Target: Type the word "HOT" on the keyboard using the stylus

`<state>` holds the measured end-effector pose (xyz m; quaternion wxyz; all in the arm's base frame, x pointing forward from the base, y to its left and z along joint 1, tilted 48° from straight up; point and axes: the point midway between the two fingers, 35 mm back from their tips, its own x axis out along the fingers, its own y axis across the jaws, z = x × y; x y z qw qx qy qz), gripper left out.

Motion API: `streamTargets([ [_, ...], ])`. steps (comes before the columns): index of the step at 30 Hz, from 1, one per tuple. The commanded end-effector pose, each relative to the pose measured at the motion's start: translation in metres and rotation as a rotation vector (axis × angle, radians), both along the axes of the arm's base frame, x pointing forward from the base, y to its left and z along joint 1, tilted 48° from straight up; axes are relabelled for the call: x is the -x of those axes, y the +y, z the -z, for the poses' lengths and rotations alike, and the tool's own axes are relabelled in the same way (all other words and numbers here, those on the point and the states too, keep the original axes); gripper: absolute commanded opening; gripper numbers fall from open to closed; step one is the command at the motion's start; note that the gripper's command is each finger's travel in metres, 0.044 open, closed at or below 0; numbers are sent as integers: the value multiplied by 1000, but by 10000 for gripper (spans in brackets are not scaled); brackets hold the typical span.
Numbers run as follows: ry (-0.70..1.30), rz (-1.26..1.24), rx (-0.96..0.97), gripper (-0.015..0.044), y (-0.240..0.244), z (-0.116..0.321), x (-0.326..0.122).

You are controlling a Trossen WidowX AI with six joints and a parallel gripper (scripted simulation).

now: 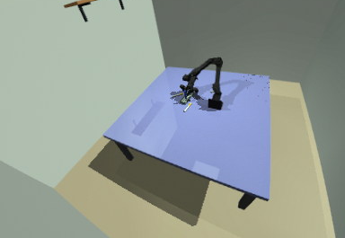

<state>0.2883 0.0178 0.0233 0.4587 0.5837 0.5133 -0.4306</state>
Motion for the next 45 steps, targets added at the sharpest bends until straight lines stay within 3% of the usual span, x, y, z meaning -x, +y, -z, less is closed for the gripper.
streamTargets([
  [1, -1, -4, -4, 81, 0, 1, 0],
  [12, -1, -4, -5, 81, 27, -23, 1],
  [26, 3, -6, -4, 85, 27, -22, 3],
  [29, 3, -6, -4, 65, 27, -22, 3],
  [32, 3, -6, -4, 0, 28, -22, -2],
  [45, -3, -4, -6, 0, 37, -20, -35],
])
